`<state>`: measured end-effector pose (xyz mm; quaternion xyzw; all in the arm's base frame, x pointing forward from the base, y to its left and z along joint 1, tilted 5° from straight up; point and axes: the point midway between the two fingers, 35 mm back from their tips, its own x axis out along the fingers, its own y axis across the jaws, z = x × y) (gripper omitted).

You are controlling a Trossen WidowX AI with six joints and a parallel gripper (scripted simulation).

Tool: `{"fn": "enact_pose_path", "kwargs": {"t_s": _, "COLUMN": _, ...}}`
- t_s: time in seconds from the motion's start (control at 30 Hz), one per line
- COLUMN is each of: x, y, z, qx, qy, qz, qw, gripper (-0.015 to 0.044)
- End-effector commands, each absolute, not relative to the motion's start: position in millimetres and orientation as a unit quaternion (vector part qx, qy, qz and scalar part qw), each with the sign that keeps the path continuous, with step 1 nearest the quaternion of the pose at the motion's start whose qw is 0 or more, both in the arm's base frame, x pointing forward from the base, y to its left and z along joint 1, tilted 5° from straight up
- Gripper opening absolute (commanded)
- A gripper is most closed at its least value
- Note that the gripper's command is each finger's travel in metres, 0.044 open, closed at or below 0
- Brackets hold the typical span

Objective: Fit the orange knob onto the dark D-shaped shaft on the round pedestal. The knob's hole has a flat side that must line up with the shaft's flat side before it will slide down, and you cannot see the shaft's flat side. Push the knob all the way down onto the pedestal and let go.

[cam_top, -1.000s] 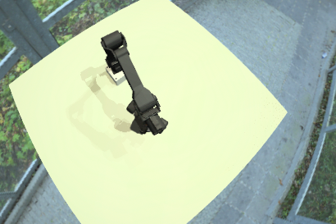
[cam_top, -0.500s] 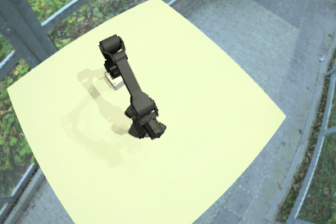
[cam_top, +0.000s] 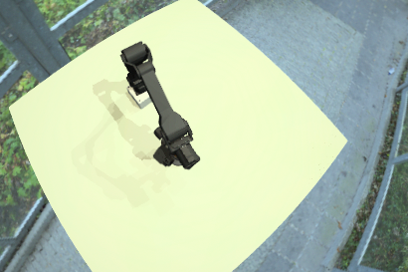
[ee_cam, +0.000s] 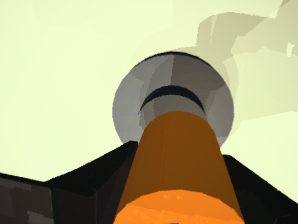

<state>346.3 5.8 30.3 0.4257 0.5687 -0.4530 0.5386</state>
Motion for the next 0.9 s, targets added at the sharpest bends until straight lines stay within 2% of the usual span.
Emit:
{"fn": "enact_pose_path", "kwargs": {"t_s": 0.0, "x": 350.0, "y": 5.5, "z": 32.1, "qx": 0.430, "qy": 0.563, "qz": -0.456, "qw": 0.538, "gripper": 0.0000}}
{"fn": "enact_pose_path", "kwargs": {"t_s": 0.87, "x": 345.3, "y": 5.6, "z": 30.3, "qx": 0.430, "qy": 0.563, "qz": -0.456, "qw": 0.538, "gripper": 0.0000}}
